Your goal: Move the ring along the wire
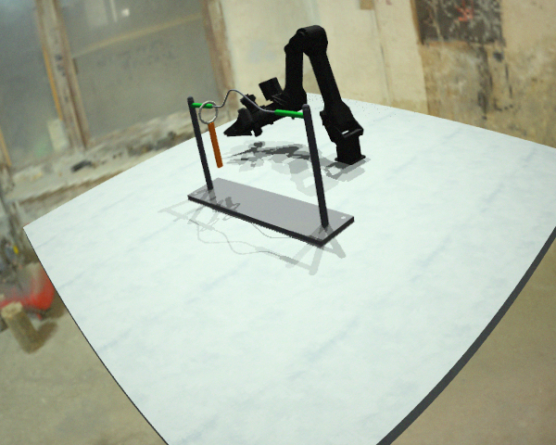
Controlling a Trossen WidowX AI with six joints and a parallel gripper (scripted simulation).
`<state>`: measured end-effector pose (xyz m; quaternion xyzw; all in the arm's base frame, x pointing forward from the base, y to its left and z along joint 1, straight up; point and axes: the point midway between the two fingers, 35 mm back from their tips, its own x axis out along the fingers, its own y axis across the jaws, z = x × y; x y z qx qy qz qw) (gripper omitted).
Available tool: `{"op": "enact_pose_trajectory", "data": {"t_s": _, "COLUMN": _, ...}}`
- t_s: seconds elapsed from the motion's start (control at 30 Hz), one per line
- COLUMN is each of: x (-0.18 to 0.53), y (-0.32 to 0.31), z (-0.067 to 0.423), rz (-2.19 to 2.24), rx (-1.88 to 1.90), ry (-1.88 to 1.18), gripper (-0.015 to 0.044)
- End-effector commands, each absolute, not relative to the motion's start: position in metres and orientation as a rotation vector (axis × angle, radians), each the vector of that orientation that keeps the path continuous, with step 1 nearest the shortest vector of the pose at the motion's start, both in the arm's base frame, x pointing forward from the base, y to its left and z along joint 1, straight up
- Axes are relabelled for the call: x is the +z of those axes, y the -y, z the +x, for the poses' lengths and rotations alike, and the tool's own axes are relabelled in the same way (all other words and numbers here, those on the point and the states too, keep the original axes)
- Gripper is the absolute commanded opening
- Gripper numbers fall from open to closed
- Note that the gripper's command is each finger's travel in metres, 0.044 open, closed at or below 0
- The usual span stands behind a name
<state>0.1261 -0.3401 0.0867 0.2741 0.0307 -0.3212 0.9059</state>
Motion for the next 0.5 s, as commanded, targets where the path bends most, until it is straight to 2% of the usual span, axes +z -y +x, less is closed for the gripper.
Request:
{"op": "enact_pose_trajectory", "data": {"t_s": 0.0, "x": 0.076, "y": 0.283, "z": 0.165, "rz": 0.357, "rx": -0.42, "ry": -0.114, "gripper": 0.016}}
{"op": "enact_pose_trajectory", "data": {"t_s": 0.3, "x": 0.065, "y": 0.148, "z": 0.198, "rz": 0.007, "rx": 0.054, "ry": -0.091, "gripper": 0.016}}
{"op": "enact_pose_trajectory", "data": {"t_s": 0.47, "x": 0.066, "y": 0.138, "z": 0.199, "rz": -0.018, "rx": 0.089, "ry": -0.083, "gripper": 0.016}}
